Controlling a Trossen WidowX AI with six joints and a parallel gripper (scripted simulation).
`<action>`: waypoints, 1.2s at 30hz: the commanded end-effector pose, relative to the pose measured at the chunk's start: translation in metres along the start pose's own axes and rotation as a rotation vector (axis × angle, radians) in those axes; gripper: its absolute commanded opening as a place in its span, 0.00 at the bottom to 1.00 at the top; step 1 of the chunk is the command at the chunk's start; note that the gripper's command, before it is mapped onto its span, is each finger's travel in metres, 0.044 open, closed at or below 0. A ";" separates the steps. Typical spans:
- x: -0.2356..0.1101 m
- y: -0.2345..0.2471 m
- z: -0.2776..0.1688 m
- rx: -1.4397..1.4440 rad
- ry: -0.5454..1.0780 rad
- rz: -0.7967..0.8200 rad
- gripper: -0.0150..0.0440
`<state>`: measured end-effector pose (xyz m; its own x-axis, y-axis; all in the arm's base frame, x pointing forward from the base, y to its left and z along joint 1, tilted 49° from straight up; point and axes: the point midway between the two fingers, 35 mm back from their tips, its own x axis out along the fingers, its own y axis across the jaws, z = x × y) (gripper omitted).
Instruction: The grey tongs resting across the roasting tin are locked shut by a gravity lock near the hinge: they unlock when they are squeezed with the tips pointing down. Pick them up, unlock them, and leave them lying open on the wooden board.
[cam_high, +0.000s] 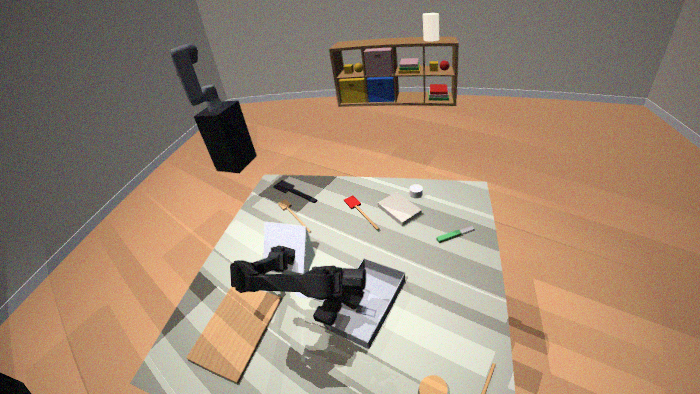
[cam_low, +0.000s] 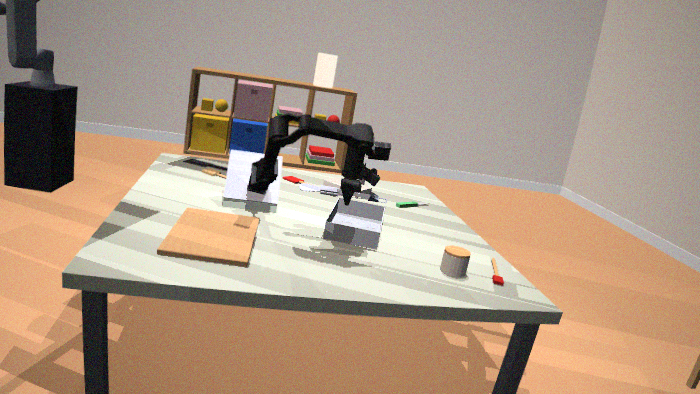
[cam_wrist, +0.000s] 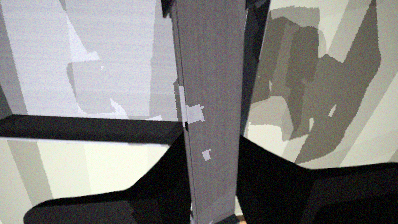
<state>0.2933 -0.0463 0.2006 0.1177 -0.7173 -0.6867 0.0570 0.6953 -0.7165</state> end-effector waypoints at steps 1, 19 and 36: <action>-0.003 -0.010 -0.005 0.163 -0.007 -0.002 0.00; -0.007 -0.043 -0.023 0.874 -0.008 -0.003 0.00; -0.011 -0.071 -0.044 1.545 -0.016 -0.009 0.00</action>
<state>0.2503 -0.0861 0.2476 0.1160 -0.7253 -0.6786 0.9891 0.1470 0.0120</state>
